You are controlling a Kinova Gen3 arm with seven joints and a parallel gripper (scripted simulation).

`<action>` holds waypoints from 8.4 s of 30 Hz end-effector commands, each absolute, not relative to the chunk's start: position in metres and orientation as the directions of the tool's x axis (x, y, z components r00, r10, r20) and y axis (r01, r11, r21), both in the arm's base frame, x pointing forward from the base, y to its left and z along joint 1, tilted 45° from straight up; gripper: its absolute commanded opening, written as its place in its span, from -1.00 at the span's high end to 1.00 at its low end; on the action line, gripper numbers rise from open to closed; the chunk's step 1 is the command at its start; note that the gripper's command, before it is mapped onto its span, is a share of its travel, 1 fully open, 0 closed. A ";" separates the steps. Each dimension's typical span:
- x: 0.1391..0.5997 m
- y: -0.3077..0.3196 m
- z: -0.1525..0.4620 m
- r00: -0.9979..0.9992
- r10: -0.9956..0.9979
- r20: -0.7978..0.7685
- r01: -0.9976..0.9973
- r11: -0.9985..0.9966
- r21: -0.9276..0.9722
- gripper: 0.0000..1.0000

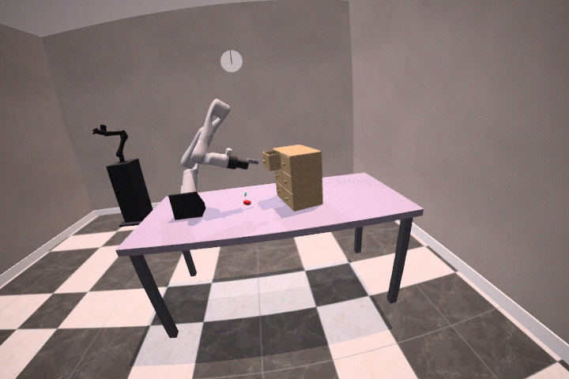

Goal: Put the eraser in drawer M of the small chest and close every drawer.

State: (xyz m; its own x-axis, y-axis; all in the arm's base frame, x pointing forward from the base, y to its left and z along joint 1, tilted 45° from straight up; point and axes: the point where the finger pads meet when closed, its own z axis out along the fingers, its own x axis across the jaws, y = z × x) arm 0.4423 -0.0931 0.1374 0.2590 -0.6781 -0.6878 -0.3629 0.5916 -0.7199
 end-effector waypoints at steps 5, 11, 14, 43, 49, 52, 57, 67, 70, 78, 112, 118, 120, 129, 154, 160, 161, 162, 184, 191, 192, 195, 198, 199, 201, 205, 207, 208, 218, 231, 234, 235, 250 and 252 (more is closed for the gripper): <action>0.452 -0.091 0.138 0.262 -0.680 -0.685 -0.366 0.587 -0.722 1.00; 0.457 -0.090 0.139 0.261 -0.680 -0.685 -0.366 0.587 -0.722 1.00; 0.461 -0.090 0.139 0.259 -0.681 -0.685 -0.365 0.588 -0.722 1.00; 0.506 -0.078 0.148 0.266 -0.678 -0.686 -0.367 0.587 -0.722 1.00; 0.513 -0.076 0.149 0.266 -0.678 -0.686 -0.367 0.587 -0.722 1.00; 0.517 -0.075 0.150 0.266 -0.678 -0.686 -0.367 0.587 -0.722 1.00; 0.524 -0.074 0.151 0.265 -0.678 -0.686 -0.367 0.587 -0.722 1.00; 0.532 -0.072 0.152 0.265 -0.678 -0.686 -0.367 0.587 -0.722 1.00; 0.535 -0.072 0.153 0.265 -0.678 -0.686 -0.367 0.587 -0.722 1.00; 0.538 -0.071 0.153 0.265 -0.678 -0.686 -0.367 0.587 -0.722 1.00; 0.538 -0.071 0.153 0.265 -0.678 -0.686 -0.367 0.587 -0.722 1.00; 0.538 -0.071 0.153 0.265 -0.678 -0.686 -0.367 0.587 -0.722 1.00; 0.538 -0.071 0.153 0.265 -0.678 -0.686 -0.367 0.587 -0.722 1.00; 0.538 -0.071 0.153 0.265 -0.678 -0.686 -0.367 0.587 -0.722 1.00; 0.490 -0.079 0.145 0.262 -0.673 -0.692 -0.372 0.591 -0.716 1.00; 0.488 -0.081 0.145 0.265 -0.676 -0.688 -0.369 0.588 -0.720 1.00; 0.485 -0.082 0.146 0.264 -0.675 -0.689 -0.370 0.589 -0.719 1.00; 0.482 -0.083 0.146 0.263 -0.674 -0.690 -0.371 0.590 -0.717 1.00; 0.442 -0.106 0.151 0.266 -0.678 -0.686 -0.370 0.585 -0.722 1.00; 0.441 -0.107 0.152 0.263 -0.666 -0.697 -0.395 0.585 -0.708 1.00; 0.441 -0.107 0.153 0.264 -0.666 -0.698 -0.401 0.582 -0.707 1.00; 0.440 -0.108 0.154 0.265 -0.665 -0.698 -0.422 0.570 -0.704 1.00; 0.439 -0.109 0.154 0.265 -0.665 -0.698 -0.431 0.566 -0.703 1.00; 0.439 -0.110 0.155 0.265 -0.666 -0.698 -0.440 0.560 -0.702 1.00; 0.437 -0.112 0.156 0.263 -0.667 -0.697 -0.461 0.548 -0.698 1.00; 0.434 -0.116 0.158 0.260 -0.668 -0.697 -0.510 0.518 -0.687 1.00; 0.432 -0.118 0.160 0.262 -0.667 -0.697 -0.537 0.500 -0.680 1.00; 0.431 -0.120 0.160 0.262 -0.667 -0.697 -0.551 0.490 -0.676 1.00; 0.423 -0.133 0.168 0.257 -0.671 -0.696 -0.675 0.390 -0.626 1.00; 0.405 -0.158 0.184 0.254 -0.675 -0.692 -0.864 0.163 -0.476 1.00; 0.402 -0.163 0.187 0.254 -0.676 -0.692 -0.891 0.116 -0.440 1.00; 0.400 -0.166 0.189 0.252 -0.678 -0.691 -0.903 0.093 -0.420 1.00; 0.381 -0.190 0.205 0.245 -0.686 -0.685 -0.969 -0.147 -0.199 1.00; 0.380 -0.192 0.206 0.245 -0.686 -0.685 -0.969 -0.166 -0.181 1.00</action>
State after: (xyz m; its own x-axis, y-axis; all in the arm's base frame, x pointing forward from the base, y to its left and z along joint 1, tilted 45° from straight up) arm 0.3802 -0.1912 0.2055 0.2443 -0.6904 -0.6810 -0.9684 -0.1377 -0.2079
